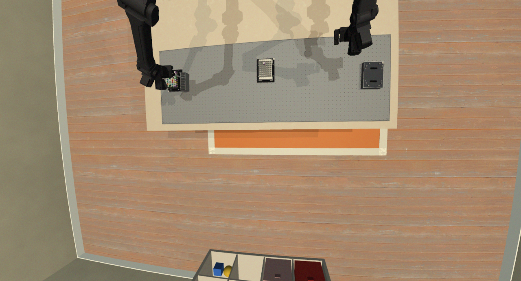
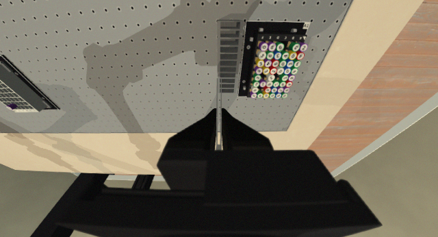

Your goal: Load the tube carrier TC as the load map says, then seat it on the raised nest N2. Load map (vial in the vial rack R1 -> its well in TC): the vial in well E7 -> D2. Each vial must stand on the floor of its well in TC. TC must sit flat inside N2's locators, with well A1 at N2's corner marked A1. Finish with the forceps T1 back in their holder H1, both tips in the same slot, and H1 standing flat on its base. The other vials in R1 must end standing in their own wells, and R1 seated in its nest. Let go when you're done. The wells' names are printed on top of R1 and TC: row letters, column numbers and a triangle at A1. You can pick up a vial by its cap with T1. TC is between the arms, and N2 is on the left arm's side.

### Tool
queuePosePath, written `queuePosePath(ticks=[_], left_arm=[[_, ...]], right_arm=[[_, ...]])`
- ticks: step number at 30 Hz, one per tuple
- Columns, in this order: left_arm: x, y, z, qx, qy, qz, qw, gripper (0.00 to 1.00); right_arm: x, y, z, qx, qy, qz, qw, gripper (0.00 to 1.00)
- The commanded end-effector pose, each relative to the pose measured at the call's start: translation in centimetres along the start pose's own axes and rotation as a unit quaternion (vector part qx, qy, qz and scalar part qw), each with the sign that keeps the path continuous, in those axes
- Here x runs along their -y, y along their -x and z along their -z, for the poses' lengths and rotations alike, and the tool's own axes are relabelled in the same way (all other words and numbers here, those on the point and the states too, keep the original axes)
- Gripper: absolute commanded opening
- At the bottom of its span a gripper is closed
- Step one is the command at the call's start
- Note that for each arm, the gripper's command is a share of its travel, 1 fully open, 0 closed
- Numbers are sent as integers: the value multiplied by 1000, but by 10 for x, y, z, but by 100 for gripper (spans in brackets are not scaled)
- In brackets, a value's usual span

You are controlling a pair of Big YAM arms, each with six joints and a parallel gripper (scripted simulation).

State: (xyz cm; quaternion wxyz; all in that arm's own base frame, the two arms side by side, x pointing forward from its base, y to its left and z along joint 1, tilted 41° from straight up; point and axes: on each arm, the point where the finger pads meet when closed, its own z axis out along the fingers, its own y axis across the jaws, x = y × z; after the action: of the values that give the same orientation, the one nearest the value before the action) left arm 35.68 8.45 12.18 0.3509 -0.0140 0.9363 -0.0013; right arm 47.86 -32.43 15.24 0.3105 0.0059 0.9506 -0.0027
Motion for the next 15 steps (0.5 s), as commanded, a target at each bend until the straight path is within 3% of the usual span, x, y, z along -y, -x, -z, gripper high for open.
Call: queuePosePath(ticks=[1, 15], left_arm=[[-2, 8, 2, 8, 1, -8, 1000, 100], [-2, 8, 2, 8, 1, -8, 1000, 100]], right_arm=[[17, -1, -6, -5, 0, -2, 1000, 7], [34, 6, -7, -5, 3, 4, 1000, 7]])
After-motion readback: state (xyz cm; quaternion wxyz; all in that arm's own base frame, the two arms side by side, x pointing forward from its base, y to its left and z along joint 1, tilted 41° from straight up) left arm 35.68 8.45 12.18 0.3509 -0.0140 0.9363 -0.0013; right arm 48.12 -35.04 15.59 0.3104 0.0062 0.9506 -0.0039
